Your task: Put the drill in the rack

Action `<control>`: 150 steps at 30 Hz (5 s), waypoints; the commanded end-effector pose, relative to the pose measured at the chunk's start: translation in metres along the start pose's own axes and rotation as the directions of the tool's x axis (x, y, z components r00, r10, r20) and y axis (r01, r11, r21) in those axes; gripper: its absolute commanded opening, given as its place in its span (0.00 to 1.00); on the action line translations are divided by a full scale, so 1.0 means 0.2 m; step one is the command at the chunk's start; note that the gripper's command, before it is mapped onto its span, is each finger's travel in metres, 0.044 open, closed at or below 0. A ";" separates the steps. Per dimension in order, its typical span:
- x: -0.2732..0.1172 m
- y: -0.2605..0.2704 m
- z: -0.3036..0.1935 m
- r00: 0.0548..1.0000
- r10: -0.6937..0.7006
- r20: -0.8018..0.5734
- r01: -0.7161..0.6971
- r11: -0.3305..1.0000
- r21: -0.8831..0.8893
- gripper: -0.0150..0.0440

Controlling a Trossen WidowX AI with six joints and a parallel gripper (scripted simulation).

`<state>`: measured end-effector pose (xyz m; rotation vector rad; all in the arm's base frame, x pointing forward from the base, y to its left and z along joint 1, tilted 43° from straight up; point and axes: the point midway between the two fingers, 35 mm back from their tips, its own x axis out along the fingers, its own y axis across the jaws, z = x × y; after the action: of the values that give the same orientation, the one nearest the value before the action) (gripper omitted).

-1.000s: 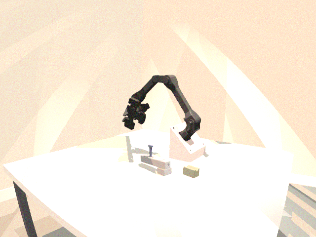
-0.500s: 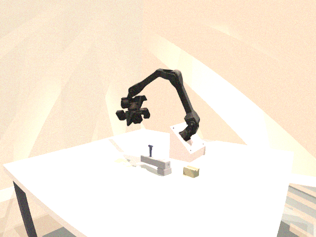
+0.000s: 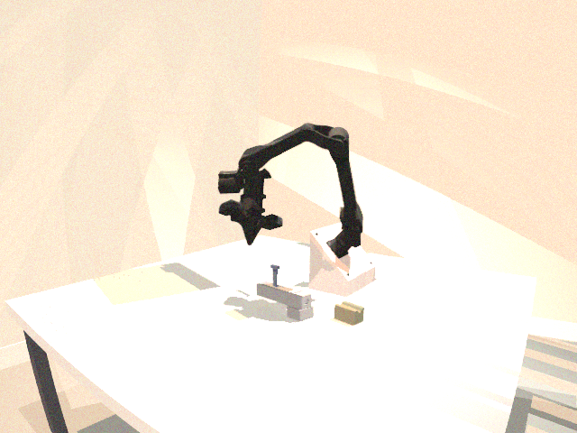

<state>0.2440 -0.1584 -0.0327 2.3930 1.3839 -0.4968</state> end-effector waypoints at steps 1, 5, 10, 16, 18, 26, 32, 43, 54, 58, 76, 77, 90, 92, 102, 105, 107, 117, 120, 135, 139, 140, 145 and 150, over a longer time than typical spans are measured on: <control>0.18 -0.12 -0.24 0.927 -0.290 0.237 0.341 0.396 -0.852 0.25; 0.22 -0.17 -0.30 0.882 -0.347 0.319 0.360 0.059 -0.931 0.25; 0.23 -0.18 -0.32 0.868 -0.359 0.342 0.347 -0.053 -0.936 0.25; 0.23 -0.18 -0.32 0.868 -0.359 0.342 0.347 -0.053 -0.936 0.25; 0.23 -0.18 -0.32 0.868 -0.359 0.342 0.347 -0.053 -0.936 0.25; 0.23 -0.17 -0.32 0.872 -0.356 0.336 0.348 -0.033 -0.937 0.25; 0.26 -0.19 -0.31 0.869 -0.358 0.341 0.347 -0.049 -0.937 0.25; 0.30 -0.20 -0.29 0.869 -0.359 0.342 0.346 -0.053 -0.937 0.25; 0.32 -0.20 -0.29 0.869 -0.359 0.342 0.346 -0.053 -0.937 0.25; 0.32 -0.21 -0.29 0.869 -0.359 0.341 0.346 -0.053 -0.937 0.25; 0.34 -0.24 -0.29 0.869 -0.359 0.341 0.346 -0.053 -0.937 0.25; 0.34 -0.24 -0.29 0.869 -0.359 0.341 0.346 -0.053 -0.937 0.25; 0.36 -0.25 -0.28 0.869 -0.359 0.341 0.346 -0.053 -0.937 0.25; 0.36 -0.25 -0.28 0.869 -0.359 0.341 0.346 -0.053 -0.937 0.25; 0.37 -0.26 -0.28 0.869 -0.359 0.341 0.346 -0.053 -0.937 0.25; 0.38 -0.26 -0.28 0.869 -0.359 0.341 0.346 -0.053 -0.937 0.25; 0.38 -0.26 -0.28 0.869 -0.359 0.341 0.346 -0.053 -0.937 0.25; 0.39 -0.27 -0.28 0.869 -0.359 0.341 0.346 -0.053 -0.937 0.25; 0.40 -0.27 -0.27 0.869 -0.359 0.341 0.345 -0.053 -0.937 0.25; 0.42 -0.27 -0.27 0.869 -0.359 0.341 0.345 -0.053 -0.937 0.25; 0.42 -0.27 -0.27 0.869 -0.359 0.340 0.345 -0.053 -0.937 0.25; 0.42 -0.27 -0.27 0.869 -0.359 0.340 0.345 -0.053 -0.937 0.25; 0.42 -0.28 -0.27 0.869 -0.359 0.340 0.345 -0.053 -0.937 0.25; 0.43 -0.28 -0.27 0.869 -0.359 0.340 0.345 -0.053 -0.937 0.25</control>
<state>0.2448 -0.0645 -0.0165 0.7791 1.4864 0.3394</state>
